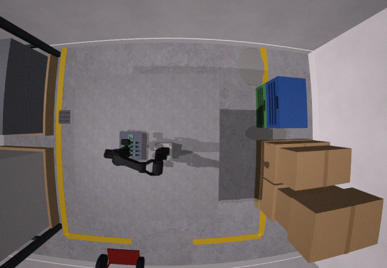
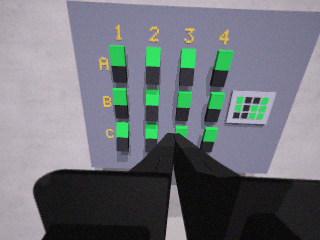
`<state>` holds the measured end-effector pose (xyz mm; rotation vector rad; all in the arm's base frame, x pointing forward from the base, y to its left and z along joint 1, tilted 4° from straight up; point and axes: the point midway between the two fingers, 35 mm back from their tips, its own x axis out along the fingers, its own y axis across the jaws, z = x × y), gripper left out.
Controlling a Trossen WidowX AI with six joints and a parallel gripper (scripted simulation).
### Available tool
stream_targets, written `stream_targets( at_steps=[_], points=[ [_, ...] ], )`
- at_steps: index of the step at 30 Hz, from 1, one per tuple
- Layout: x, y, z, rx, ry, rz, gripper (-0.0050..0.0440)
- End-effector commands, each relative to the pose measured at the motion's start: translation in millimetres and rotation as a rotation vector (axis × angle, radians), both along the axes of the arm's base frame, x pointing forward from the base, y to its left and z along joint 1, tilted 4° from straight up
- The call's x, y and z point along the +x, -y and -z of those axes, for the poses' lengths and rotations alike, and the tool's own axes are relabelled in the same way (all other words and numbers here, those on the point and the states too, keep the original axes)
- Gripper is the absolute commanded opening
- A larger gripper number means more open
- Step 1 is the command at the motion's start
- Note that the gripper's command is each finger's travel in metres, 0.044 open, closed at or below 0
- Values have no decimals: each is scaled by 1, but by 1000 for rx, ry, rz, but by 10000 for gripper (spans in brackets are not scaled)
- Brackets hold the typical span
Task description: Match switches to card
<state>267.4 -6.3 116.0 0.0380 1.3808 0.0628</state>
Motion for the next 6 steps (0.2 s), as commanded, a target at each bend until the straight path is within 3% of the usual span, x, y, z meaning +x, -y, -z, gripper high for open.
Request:
stream_targets(
  at_steps=[1,6],
  points=[
    [0,0,0,3,0,-4,0],
    [0,0,0,3,0,-4,0]
  ],
)
